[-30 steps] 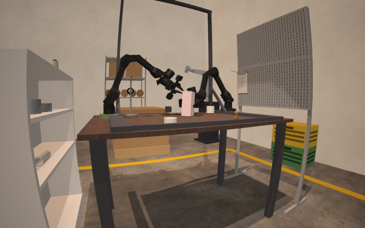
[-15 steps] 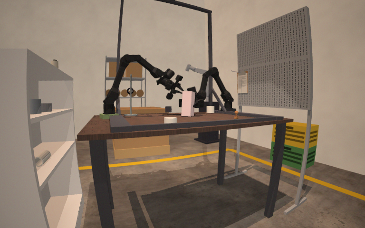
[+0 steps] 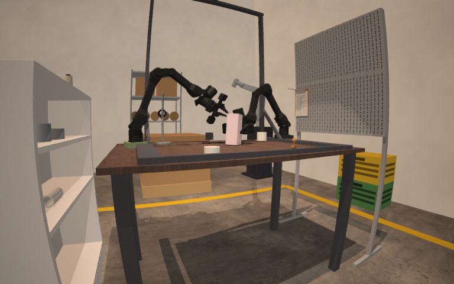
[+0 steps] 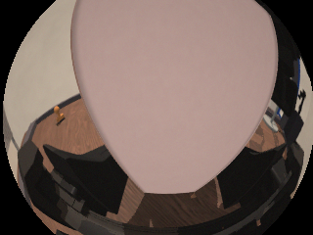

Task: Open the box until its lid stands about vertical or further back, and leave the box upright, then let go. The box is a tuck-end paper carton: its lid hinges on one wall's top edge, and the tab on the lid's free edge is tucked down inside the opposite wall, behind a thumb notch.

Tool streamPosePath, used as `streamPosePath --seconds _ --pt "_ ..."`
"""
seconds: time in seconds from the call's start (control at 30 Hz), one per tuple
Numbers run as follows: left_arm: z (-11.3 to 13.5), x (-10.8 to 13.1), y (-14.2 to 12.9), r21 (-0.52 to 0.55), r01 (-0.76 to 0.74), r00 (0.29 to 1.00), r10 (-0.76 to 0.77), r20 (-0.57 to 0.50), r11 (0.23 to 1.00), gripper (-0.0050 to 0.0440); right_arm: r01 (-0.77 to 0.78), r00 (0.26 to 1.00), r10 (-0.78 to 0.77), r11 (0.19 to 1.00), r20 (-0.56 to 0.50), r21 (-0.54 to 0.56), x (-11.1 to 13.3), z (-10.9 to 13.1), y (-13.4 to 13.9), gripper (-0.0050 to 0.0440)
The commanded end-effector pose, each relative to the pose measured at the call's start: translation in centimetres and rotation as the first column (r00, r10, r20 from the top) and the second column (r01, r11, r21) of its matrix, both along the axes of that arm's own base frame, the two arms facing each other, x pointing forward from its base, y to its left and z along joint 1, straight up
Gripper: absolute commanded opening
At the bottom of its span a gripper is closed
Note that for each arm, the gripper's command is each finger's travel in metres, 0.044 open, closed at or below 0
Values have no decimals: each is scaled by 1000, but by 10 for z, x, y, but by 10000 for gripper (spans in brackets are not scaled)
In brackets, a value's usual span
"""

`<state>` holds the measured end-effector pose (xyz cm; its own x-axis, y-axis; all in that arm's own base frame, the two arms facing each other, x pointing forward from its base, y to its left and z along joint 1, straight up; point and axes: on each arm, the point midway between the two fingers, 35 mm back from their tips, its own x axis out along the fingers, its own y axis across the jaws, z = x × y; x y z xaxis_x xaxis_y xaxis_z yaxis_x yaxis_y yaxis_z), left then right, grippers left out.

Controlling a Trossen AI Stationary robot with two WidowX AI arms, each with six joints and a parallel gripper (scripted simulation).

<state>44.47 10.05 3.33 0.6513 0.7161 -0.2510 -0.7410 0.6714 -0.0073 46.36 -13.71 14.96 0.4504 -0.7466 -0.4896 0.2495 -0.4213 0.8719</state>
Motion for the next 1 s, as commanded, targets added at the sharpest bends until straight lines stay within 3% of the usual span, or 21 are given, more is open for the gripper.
streamPosePath --seconds 0.0,0.97 --pt "10 8 -9 -1 40 999 -40 19 999 315 2 999 -2 1000 42 1 2 15 -1 50" --pt "10 8 -9 -1 40 999 -40 19 999 315 0 999 0 1000 33 -2 1 26 0 50"
